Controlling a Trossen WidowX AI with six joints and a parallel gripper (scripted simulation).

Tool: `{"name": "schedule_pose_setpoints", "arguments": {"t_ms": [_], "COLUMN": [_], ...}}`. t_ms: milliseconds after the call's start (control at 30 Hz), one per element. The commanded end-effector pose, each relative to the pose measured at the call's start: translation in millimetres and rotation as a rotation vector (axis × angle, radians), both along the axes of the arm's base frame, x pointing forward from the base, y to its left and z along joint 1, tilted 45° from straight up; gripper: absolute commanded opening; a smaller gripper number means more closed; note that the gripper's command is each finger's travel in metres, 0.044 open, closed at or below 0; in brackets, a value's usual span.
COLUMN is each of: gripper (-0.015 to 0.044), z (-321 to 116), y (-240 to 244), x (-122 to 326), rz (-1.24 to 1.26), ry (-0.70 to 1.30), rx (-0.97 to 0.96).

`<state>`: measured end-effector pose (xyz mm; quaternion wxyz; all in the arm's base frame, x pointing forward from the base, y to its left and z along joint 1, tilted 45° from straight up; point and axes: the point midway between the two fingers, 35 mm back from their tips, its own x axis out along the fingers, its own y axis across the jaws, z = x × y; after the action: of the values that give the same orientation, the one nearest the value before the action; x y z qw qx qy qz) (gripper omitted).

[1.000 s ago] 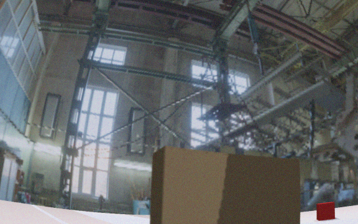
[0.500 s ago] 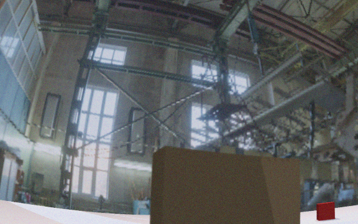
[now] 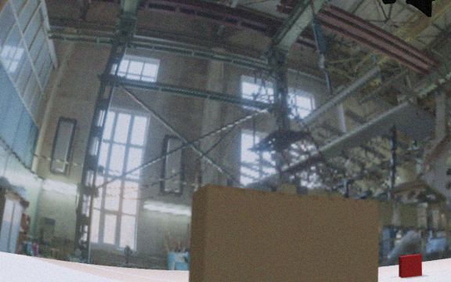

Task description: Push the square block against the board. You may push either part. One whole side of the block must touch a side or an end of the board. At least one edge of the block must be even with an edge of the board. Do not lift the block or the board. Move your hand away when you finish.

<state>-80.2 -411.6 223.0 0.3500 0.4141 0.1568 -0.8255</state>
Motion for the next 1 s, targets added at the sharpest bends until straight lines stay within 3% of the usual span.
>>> {"name": "schedule_pose_setpoints", "arguments": {"t_ms": [0,467,967], "gripper": [0.0,0.0,0.0], "z": [-10,-39,-57], "y": [4,52,163], "x": [40,184,301], "rz": [0.117,0.518,0.913], "ry": [-0.056,-0.263,-0.462], "rx": [0.042,0.212,0.473]}}
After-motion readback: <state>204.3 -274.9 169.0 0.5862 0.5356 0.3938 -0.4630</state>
